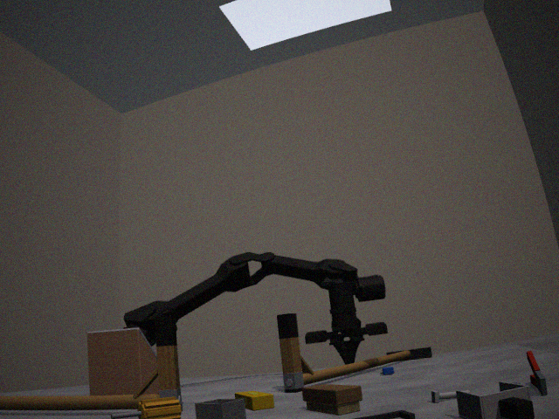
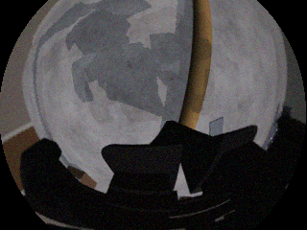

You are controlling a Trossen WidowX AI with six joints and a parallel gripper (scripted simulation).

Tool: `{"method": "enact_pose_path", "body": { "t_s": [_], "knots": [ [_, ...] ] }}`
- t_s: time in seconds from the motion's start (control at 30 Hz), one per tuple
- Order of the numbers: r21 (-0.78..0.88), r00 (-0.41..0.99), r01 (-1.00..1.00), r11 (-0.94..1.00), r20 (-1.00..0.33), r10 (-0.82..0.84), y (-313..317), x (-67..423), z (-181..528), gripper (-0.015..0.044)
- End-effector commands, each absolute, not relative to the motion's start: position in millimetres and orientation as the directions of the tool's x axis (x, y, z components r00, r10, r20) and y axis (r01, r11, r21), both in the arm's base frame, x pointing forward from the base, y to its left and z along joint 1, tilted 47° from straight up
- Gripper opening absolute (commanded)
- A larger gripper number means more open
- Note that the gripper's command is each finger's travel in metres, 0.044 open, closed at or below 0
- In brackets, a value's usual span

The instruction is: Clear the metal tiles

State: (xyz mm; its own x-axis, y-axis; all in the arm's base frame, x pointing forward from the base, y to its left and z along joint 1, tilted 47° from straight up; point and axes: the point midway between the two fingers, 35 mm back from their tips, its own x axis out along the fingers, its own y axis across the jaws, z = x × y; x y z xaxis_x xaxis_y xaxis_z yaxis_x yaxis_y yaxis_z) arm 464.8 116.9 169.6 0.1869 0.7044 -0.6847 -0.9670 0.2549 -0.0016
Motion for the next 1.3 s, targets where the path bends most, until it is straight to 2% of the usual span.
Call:
{"method": "enact_pose_path", "body": {
  "t_s": [0.0,1.27],
  "knots": [
    [-0.005,0.185,-0.969,0.249,-0.682,0.707,116.6,470.4,166.7,0.0],
    [0.0,0.195,-0.965,0.263,-0.668,0.718,42.9,449.5,234.6,0.0]
  ]
}}
